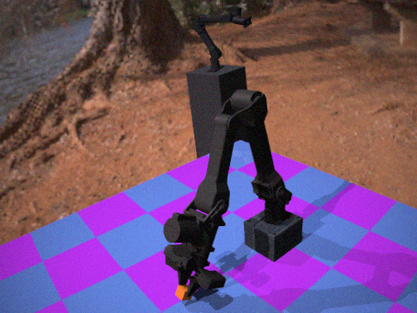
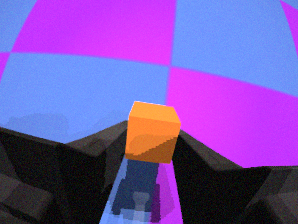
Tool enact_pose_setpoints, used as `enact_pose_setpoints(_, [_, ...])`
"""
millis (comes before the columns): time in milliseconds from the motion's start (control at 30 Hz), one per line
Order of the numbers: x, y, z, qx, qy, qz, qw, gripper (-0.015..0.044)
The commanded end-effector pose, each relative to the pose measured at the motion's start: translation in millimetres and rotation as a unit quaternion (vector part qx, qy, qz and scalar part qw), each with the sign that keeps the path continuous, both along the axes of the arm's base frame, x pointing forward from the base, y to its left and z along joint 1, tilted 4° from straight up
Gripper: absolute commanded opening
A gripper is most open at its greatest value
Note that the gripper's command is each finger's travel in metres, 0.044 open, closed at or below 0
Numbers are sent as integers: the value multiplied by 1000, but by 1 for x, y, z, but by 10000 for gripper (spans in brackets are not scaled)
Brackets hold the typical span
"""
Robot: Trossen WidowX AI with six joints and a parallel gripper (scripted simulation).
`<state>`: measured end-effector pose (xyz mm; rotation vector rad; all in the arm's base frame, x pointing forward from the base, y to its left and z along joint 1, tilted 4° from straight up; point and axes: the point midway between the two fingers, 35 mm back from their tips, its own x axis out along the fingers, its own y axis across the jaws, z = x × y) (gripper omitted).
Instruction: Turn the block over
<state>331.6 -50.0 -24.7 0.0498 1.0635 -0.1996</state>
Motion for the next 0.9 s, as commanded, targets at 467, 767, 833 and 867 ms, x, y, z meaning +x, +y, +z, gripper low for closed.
enact_pose_setpoints(467, [11,-2,-29,-21,-103,8,994,0])
enact_pose_setpoints(767, [9,-2,-36,-31,-160,11,987,0])
enact_pose_setpoints(833, [8,-2,-37,-34,-172,12,984,0])
enact_pose_setpoints(867, [7,-2,-37,-35,-178,12,983,0])
